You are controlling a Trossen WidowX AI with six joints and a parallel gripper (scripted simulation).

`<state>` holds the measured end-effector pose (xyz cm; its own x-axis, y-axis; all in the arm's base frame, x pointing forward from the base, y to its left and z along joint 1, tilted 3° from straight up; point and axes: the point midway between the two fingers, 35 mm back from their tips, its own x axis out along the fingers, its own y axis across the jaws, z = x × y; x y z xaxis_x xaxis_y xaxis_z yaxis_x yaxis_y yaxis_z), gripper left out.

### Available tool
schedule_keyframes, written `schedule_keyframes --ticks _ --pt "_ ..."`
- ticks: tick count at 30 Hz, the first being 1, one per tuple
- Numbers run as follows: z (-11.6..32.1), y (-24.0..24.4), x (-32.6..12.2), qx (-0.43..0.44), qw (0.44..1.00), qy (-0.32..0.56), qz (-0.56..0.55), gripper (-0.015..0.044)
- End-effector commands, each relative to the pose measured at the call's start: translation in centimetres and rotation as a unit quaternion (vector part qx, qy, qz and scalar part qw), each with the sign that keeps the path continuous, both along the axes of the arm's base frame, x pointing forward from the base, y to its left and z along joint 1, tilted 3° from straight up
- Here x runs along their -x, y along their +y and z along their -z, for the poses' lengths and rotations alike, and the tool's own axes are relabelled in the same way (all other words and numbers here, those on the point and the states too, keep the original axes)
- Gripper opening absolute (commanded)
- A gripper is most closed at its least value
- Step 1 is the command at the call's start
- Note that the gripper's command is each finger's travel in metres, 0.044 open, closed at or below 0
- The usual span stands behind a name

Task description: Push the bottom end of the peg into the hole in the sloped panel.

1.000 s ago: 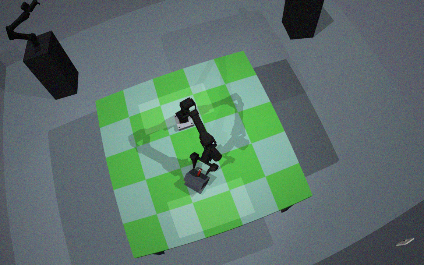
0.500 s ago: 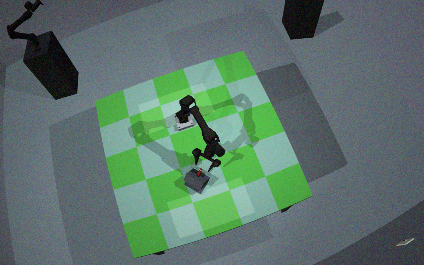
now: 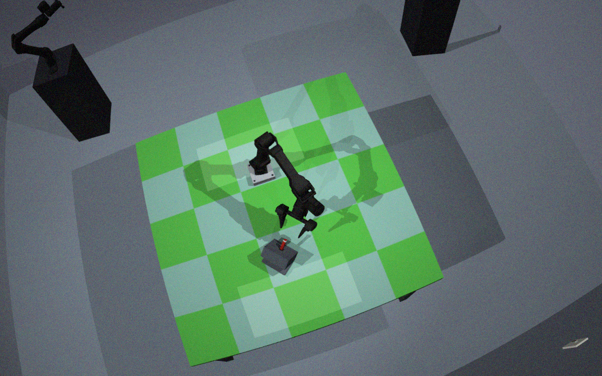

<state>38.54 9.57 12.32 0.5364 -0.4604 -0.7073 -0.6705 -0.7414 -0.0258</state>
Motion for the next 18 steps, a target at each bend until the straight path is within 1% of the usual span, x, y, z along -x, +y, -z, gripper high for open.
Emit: schedule_keyframes --ticks 1,11,18 --pt "-0.5 0.3 0.4 0.001 1.000 0.000 0.001 0.0440" --pt "-1.7 1.2 1.3 0.001 1.000 0.000 0.001 0.0440" --pt "-1.8 1.3 1.4 0.001 1.000 0.000 0.001 0.0440"
